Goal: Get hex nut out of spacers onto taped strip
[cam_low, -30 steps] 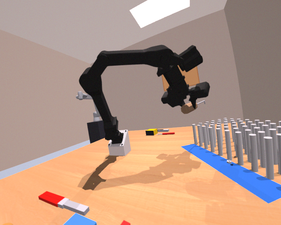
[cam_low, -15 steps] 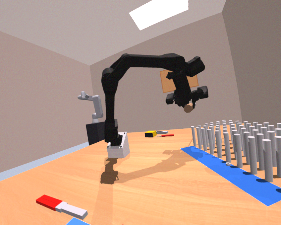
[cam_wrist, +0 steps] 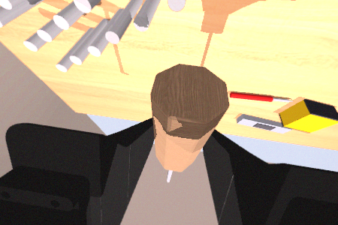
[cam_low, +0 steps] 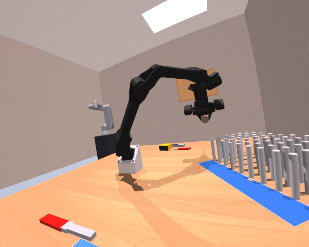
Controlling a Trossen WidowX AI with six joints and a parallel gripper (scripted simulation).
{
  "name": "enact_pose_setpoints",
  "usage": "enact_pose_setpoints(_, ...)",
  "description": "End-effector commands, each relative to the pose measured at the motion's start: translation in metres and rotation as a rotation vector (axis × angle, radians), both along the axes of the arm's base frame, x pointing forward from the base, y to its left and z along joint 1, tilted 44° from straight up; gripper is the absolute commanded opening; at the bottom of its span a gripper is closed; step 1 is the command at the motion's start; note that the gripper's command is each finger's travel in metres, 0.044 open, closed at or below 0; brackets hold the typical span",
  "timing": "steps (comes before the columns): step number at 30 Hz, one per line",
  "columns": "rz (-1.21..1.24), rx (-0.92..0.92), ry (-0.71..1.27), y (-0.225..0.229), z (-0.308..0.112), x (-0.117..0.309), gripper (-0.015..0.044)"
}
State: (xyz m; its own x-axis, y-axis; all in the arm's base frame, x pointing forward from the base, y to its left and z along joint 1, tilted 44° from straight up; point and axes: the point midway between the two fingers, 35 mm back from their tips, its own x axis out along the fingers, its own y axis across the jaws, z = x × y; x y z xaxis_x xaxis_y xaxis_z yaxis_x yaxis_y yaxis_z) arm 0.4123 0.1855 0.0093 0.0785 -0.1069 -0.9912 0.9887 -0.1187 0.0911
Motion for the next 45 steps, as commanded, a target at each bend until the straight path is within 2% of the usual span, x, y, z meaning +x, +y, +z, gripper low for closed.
enact_pose_setpoints(1, 0.052, -0.001, 0.043, 0.021, -0.021, -0.005, 0.0000)
enact_pose_setpoints(19, 0.182, -0.045, 0.183, 0.083, -0.106, -0.039, 0.0000)
enact_pose_setpoints(45, 0.183, -0.046, 0.183, 0.070, -0.124, -0.035, 0.0000)
